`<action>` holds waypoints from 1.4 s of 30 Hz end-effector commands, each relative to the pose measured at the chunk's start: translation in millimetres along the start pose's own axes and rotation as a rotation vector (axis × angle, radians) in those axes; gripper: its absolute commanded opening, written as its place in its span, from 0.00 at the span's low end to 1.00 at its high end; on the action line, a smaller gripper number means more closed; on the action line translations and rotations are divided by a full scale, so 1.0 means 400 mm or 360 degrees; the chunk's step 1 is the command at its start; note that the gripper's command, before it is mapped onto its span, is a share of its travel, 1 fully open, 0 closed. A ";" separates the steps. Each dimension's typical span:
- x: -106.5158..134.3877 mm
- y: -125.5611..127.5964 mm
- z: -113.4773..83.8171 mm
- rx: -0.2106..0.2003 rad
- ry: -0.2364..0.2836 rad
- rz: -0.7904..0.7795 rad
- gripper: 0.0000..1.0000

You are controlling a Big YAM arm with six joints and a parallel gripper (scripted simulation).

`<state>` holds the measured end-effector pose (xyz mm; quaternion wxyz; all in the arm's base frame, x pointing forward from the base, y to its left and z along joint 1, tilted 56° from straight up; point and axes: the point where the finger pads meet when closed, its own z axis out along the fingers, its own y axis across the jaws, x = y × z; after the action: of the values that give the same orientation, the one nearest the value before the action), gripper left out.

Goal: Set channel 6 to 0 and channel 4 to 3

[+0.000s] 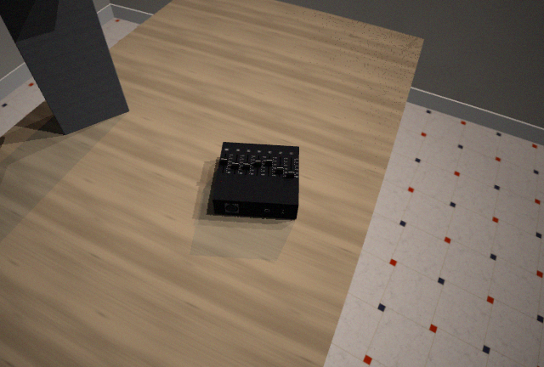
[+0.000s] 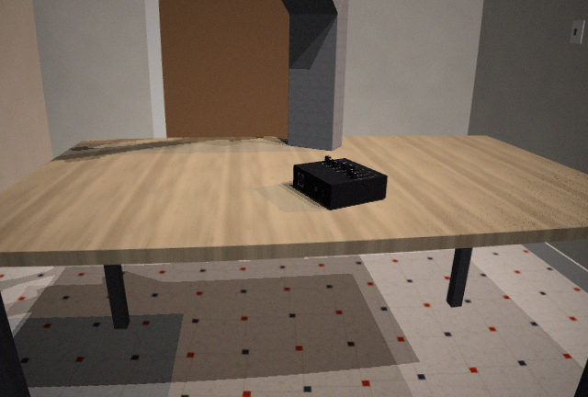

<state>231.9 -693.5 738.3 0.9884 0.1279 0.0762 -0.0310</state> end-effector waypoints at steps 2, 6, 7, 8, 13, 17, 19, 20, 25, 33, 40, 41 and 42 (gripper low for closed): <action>-0.019 0.017 0.014 -0.0019 -0.0012 -0.0010 1.00; -0.019 0.017 0.014 -0.0019 -0.0012 -0.0010 1.00; -0.019 0.017 0.014 -0.0019 -0.0012 -0.0010 1.00; -0.019 0.017 0.014 -0.0019 -0.0012 -0.0010 1.00; -0.019 0.017 0.014 -0.0019 -0.0012 -0.0010 1.00; -0.019 0.017 0.014 -0.0019 -0.0012 -0.0010 1.00; -0.041 0.059 0.043 -0.0067 -0.0033 -0.0019 1.00; -0.016 0.056 0.037 -0.0044 -0.0020 0.0003 1.00; 0.044 0.079 0.044 0.0015 -0.0003 0.0089 1.00; 0.251 0.034 -0.040 0.0247 0.0089 0.0256 1.00; 0.536 0.125 -0.141 0.0540 0.0242 0.0502 1.00; 0.536 0.125 -0.141 0.0540 0.0242 0.0502 1.00; 0.608 0.148 -0.182 0.0619 0.0291 0.0554 1.00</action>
<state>436.4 -665.1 635.7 0.9358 0.3122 0.1270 0.1037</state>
